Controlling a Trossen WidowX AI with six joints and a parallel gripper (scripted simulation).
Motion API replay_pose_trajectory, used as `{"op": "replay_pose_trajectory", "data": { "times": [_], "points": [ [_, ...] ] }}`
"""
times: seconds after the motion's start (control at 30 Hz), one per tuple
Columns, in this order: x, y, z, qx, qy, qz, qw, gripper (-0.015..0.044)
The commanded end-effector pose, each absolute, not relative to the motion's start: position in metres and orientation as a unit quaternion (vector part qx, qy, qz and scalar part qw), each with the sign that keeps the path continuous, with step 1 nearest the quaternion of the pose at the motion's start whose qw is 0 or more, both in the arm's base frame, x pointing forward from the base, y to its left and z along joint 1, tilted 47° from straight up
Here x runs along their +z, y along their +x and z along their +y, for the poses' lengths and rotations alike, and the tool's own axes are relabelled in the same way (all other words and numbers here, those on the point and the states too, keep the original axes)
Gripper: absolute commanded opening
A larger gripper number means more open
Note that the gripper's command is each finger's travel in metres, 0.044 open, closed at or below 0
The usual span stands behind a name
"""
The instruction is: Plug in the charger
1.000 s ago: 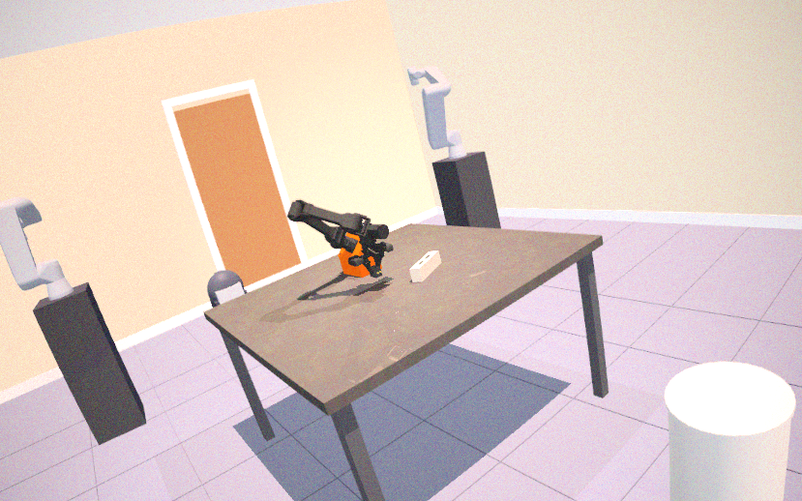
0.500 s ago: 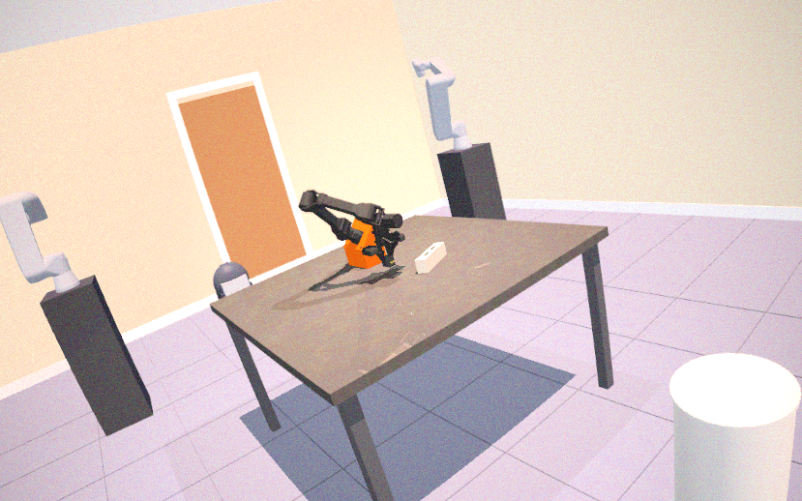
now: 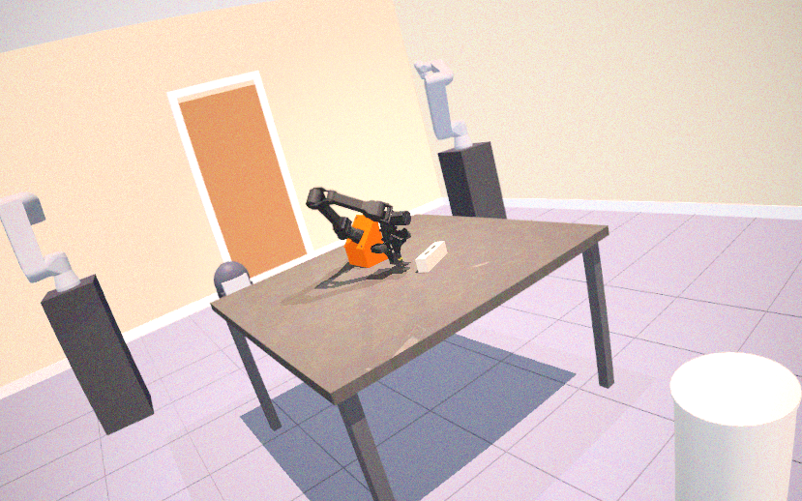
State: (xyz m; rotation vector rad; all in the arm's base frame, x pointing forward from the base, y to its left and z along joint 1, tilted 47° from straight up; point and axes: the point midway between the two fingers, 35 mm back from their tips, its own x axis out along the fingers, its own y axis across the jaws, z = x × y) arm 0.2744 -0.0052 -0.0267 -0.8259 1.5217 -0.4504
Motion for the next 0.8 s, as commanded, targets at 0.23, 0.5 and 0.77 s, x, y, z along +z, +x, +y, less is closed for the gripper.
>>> {"op": "replay_pose_trajectory", "data": {
  "times": [0.23,0.5,0.77],
  "points": [
    [-0.049,0.269,0.009,-0.171,-0.385,0.669,0.613,0.0],
    [-0.064,0.264,0.017,-0.155,-0.403,0.672,0.602,0.0],
    [-0.08,0.258,0.024,-0.139,-0.421,0.675,0.59,0.0]
  ]
}}
